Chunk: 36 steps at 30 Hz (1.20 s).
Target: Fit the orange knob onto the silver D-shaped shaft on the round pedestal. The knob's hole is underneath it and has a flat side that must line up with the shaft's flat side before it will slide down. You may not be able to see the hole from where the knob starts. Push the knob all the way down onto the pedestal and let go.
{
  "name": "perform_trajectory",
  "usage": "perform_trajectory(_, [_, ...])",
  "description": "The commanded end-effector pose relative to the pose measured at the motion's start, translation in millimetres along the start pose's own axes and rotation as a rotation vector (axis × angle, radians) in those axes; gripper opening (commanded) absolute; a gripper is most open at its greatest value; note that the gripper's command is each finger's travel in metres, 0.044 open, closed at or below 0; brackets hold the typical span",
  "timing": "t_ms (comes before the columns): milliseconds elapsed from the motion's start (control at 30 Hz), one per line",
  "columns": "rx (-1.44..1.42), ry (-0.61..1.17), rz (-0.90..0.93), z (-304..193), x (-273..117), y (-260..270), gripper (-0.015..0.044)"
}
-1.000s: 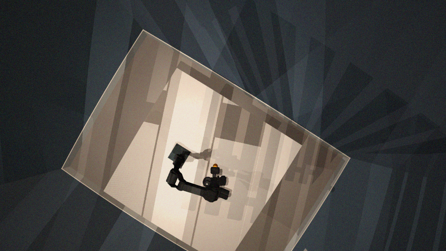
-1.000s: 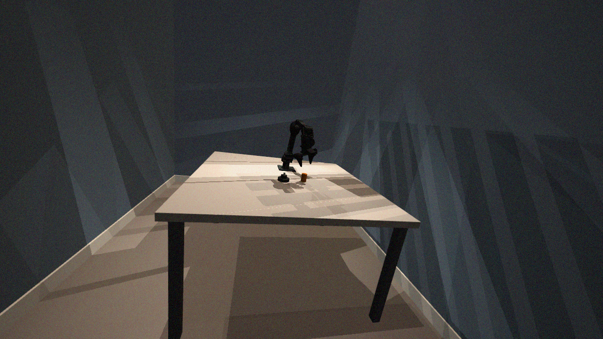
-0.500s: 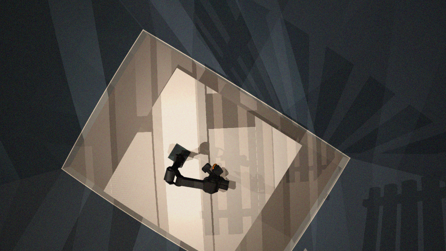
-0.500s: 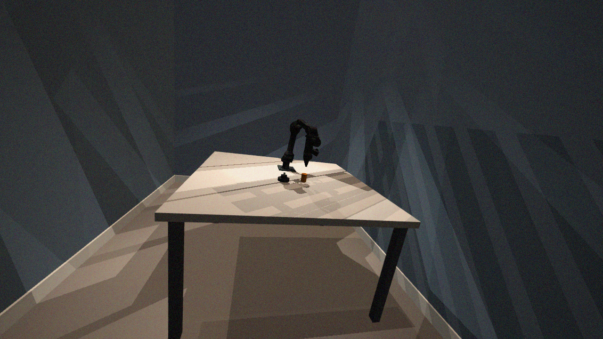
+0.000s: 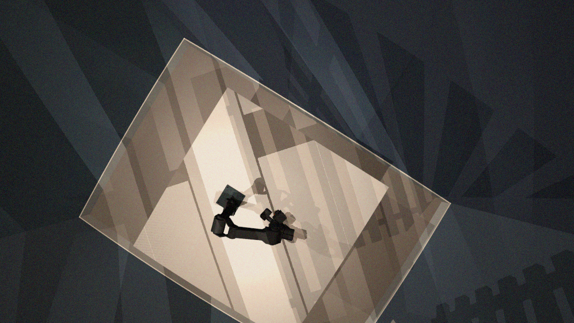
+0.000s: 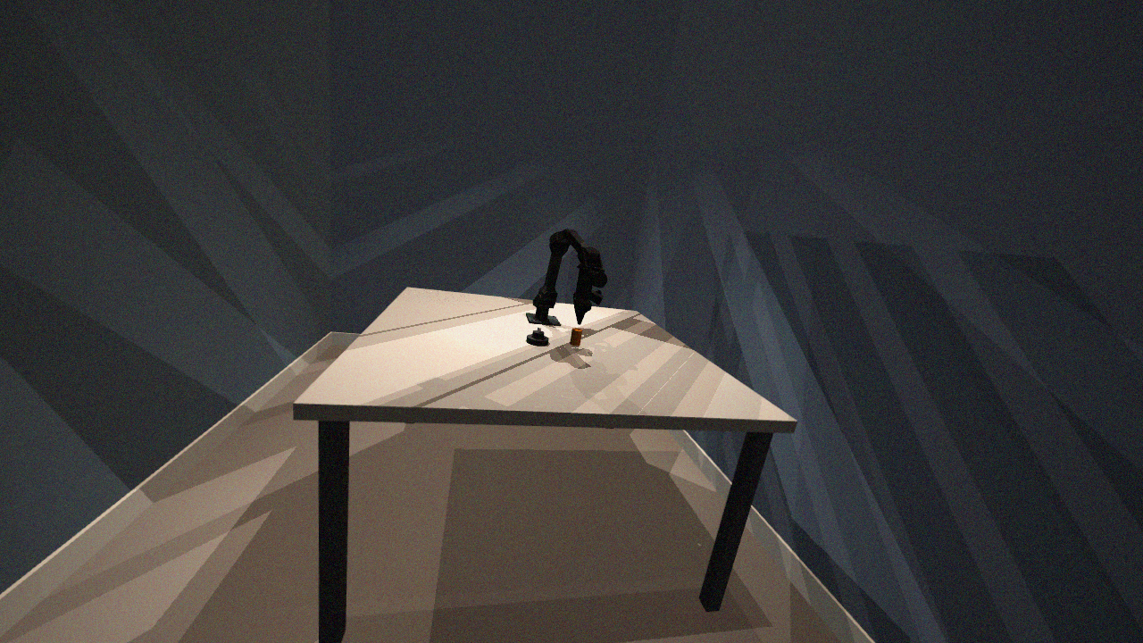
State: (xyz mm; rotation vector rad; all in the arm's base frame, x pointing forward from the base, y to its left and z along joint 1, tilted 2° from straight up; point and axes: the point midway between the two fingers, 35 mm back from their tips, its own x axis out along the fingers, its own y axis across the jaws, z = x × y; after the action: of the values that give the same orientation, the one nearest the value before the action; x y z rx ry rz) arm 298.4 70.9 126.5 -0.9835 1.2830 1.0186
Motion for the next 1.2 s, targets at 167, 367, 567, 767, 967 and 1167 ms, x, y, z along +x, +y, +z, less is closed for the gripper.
perform_trajectory(167, [-0.005,0.002,-0.005,-1,18,-2,0.0440])
perform_trajectory(367, [-0.005,0.002,-0.005,0,26,-3,0.0440])
perform_trajectory(567, [-0.005,0.002,-0.005,0,36,-4,0.0440])
perform_trajectory(767, [-0.005,0.002,-0.005,0,46,-4,0.0440])
perform_trajectory(967, [-0.005,0.002,-0.005,0,56,-4,0.0440])
perform_trajectory(1167, [-0.005,0.002,-0.005,0,65,-4,0.0440])
